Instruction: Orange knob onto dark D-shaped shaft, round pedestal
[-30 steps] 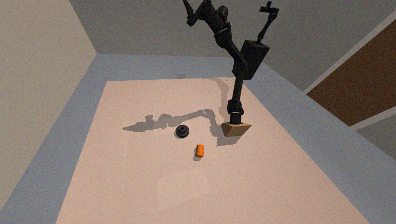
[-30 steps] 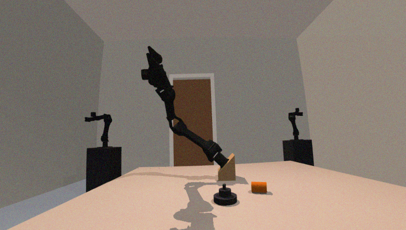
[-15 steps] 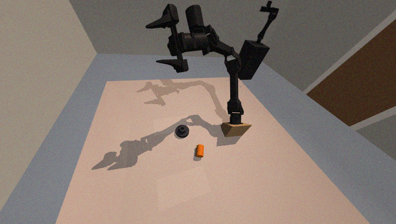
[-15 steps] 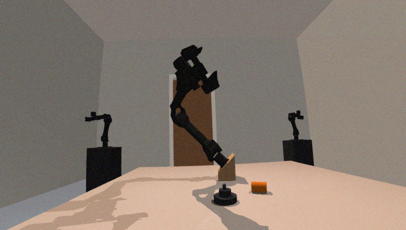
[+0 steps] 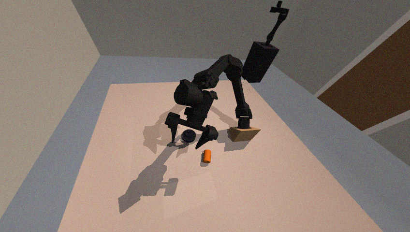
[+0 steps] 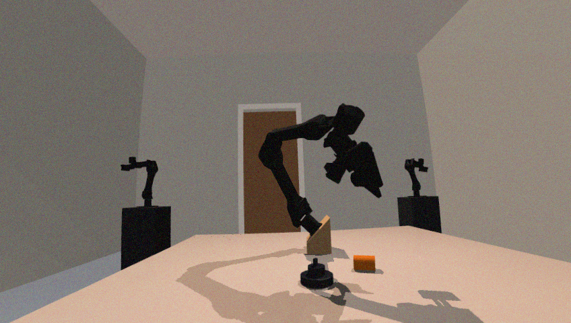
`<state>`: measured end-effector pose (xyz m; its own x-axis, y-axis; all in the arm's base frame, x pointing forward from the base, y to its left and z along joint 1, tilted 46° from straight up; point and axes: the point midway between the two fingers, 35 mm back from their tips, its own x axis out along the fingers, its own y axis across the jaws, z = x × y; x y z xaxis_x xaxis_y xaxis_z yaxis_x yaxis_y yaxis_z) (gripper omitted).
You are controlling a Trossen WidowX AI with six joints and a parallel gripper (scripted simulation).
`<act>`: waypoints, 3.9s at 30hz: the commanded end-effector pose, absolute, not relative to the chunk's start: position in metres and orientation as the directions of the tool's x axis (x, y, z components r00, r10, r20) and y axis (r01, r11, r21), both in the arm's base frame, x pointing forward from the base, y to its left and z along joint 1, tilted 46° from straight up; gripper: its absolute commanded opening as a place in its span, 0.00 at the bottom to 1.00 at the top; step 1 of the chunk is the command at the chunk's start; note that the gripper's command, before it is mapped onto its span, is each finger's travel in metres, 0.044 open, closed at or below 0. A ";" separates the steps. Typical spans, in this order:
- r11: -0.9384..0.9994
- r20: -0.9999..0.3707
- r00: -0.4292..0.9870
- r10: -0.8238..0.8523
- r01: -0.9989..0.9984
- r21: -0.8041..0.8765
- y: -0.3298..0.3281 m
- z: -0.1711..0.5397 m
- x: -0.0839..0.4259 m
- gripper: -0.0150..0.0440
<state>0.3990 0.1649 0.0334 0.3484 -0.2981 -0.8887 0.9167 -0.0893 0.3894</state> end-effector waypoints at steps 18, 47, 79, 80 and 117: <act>-0.316 -0.582 -0.143 -0.801 0.926 0.208 0.077 -0.086 0.278 1.00; -0.316 -0.581 -0.143 -0.801 0.926 0.209 0.047 -0.116 0.275 1.00; -0.316 -0.580 -0.143 -0.802 0.926 0.209 0.041 -0.122 0.273 0.56; -0.316 -0.580 -0.143 -0.802 0.926 0.209 0.041 -0.122 0.273 0.56; -0.319 -0.921 0.072 -0.384 0.925 0.205 0.032 -0.088 0.262 0.56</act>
<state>0.2652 0.0337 -0.0900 0.0575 -0.4272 -0.9023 0.9235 -0.3205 0.2106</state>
